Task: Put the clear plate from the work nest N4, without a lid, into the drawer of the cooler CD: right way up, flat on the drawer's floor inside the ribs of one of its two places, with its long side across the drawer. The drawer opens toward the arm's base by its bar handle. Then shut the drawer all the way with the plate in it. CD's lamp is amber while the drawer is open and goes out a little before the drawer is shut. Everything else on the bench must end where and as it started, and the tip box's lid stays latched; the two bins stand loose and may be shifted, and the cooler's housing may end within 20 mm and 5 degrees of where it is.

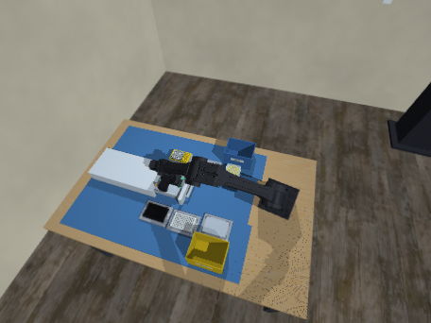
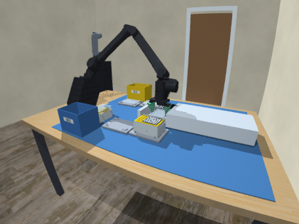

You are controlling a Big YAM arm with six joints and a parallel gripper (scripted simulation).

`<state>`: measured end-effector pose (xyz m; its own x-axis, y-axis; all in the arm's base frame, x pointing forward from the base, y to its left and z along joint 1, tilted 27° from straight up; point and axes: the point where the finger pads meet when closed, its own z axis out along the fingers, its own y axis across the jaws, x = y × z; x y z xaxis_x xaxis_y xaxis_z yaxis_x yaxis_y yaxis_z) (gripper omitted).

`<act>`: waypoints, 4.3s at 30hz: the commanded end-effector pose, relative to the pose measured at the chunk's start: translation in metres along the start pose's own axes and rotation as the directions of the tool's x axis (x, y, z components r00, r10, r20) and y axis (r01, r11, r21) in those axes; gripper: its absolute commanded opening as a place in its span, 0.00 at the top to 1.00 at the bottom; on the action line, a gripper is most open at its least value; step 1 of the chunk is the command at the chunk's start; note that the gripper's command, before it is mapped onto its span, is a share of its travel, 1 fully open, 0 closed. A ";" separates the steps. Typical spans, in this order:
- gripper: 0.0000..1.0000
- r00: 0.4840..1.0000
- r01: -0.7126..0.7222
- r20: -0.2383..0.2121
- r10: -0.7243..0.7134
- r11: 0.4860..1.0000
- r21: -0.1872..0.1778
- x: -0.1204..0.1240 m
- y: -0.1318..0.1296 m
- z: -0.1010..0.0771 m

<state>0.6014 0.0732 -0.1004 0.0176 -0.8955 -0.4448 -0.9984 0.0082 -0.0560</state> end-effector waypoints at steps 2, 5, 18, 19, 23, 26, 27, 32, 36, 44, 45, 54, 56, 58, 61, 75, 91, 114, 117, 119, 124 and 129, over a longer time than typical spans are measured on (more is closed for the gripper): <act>1.00 1.000 0.027 -0.001 -0.027 0.998 0.049 -0.013 -0.028 -0.005; 1.00 0.999 0.037 -0.001 -0.037 0.997 0.070 -0.020 -0.034 -0.017; 1.00 1.000 0.030 -0.001 -0.030 0.998 0.056 -0.016 -0.030 -0.004; 1.00 1.000 0.030 -0.001 -0.030 0.998 0.056 -0.016 -0.030 -0.004; 1.00 1.000 0.027 -0.001 -0.027 0.998 0.049 -0.014 -0.028 0.002; 1.00 1.000 0.030 -0.001 -0.030 0.998 0.055 -0.016 -0.030 -0.001; 1.00 0.999 0.032 -0.001 -0.032 0.998 0.057 -0.016 -0.031 -0.002; 1.00 1.000 0.026 -0.001 -0.026 0.998 0.048 -0.014 -0.028 0.005; 1.00 1.000 0.026 -0.001 -0.026 0.998 0.048 -0.014 -0.028 0.005; 1.00 1.000 0.026 -0.001 -0.026 0.998 0.048 -0.014 -0.029 0.005; 1.00 1.000 0.026 -0.001 -0.026 0.998 0.048 -0.014 -0.029 0.005; 1.00 1.000 0.026 -0.001 -0.026 0.998 0.048 -0.015 -0.029 0.005; 1.00 1.000 0.027 -0.001 -0.027 0.998 0.048 -0.015 -0.029 0.005; 1.00 1.000 0.027 -0.001 -0.027 0.998 0.048 -0.015 -0.029 0.005; 1.00 1.000 0.027 -0.001 -0.027 0.998 0.048 -0.015 -0.029 0.005; 1.00 1.000 0.027 -0.001 -0.027 0.998 0.048 -0.015 -0.029 0.005; 1.00 1.000 0.027 -0.001 -0.027 0.998 0.048 -0.016 -0.030 0.005; 1.00 1.000 0.025 0.000 -0.025 0.999 0.046 -0.017 -0.030 0.005; 1.00 1.000 0.025 0.000 -0.025 0.999 0.046 -0.017 -0.030 0.005; 1.00 1.000 0.025 0.000 -0.025 0.999 0.045 -0.017 -0.030 0.005; 1.00 1.000 0.025 0.000 -0.025 0.999 0.045 -0.017 -0.030 0.005; 1.00 1.000 0.024 0.000 -0.024 0.999 0.044 -0.017 -0.029 0.005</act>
<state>0.6031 0.0779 -0.1067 0.0160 -0.8956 -0.4445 -0.9984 0.0097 -0.0555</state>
